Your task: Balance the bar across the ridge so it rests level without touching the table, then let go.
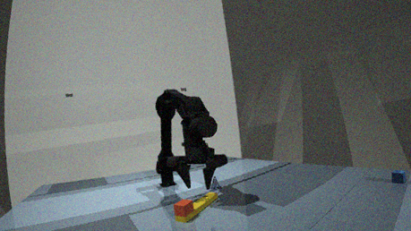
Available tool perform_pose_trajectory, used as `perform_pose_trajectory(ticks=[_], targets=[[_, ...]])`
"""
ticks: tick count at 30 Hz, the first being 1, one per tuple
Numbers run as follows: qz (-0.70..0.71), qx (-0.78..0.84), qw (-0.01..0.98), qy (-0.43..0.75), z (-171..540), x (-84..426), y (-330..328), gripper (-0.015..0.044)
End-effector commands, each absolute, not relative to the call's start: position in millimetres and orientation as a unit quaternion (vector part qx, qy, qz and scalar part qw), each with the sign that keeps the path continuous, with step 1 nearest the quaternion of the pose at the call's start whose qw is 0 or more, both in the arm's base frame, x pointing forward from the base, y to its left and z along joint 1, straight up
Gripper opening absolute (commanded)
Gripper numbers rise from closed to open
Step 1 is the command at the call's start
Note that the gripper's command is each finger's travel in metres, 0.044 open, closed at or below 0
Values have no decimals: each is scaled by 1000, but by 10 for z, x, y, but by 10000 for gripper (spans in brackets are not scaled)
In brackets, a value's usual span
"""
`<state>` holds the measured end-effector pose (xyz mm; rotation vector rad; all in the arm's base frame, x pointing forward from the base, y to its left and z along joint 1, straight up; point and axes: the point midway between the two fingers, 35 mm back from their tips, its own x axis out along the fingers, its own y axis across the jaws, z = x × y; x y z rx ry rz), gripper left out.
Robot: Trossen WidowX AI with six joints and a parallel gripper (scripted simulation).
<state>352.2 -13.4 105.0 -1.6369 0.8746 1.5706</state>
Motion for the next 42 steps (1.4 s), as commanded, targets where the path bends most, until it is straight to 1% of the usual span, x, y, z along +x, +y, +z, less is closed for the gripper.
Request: perform_pose_trajectory(ticks=[1,23,37,42], targets=[[609,-627,348,339,796,3498,-129,315],[609,-627,348,339,503,3500,-129,315],[609,-627,348,339,492,3499,-129,315],[609,-628,346,339,496,3496,-133,184]])
